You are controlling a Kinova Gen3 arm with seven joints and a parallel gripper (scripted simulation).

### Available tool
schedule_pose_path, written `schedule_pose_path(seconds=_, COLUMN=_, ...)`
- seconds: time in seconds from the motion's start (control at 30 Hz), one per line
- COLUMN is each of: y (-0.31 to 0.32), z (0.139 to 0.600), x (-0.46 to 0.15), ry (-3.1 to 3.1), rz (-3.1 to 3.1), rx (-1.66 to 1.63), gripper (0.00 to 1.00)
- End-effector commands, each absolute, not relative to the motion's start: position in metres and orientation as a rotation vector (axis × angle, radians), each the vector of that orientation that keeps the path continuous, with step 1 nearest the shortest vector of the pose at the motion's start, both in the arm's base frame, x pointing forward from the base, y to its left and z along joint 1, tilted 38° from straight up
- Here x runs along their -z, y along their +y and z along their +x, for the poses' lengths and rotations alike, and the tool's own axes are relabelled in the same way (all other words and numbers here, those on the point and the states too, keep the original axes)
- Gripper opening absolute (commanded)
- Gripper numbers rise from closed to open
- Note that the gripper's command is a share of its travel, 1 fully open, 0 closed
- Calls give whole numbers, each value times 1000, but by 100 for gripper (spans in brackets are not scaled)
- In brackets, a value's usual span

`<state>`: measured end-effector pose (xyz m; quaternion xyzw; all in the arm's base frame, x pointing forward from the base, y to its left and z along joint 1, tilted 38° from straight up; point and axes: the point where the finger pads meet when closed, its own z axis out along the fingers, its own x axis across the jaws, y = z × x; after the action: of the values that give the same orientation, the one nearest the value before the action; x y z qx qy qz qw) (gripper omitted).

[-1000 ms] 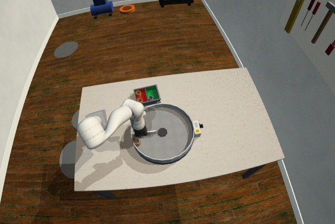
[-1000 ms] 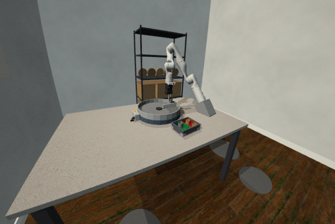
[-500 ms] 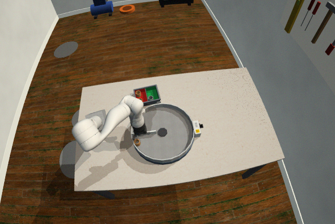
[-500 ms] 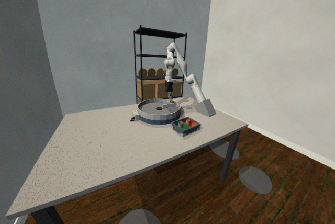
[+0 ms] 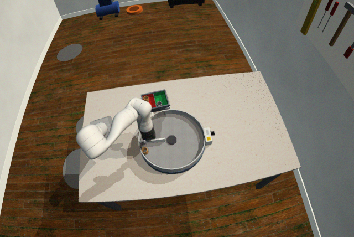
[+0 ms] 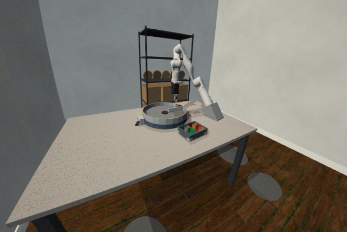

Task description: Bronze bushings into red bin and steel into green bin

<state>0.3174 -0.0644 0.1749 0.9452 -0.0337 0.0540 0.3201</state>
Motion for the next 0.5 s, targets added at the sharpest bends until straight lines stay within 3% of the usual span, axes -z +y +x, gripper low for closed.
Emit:
schedule_pose_path(seconds=0.0, y=-35, z=328, x=-154, ry=-79, rz=2488, rx=-140, gripper=0)
schedule_pose_path(seconds=0.47, y=20, z=349, x=-115, ry=-77, rz=2488, rx=-139, gripper=0)
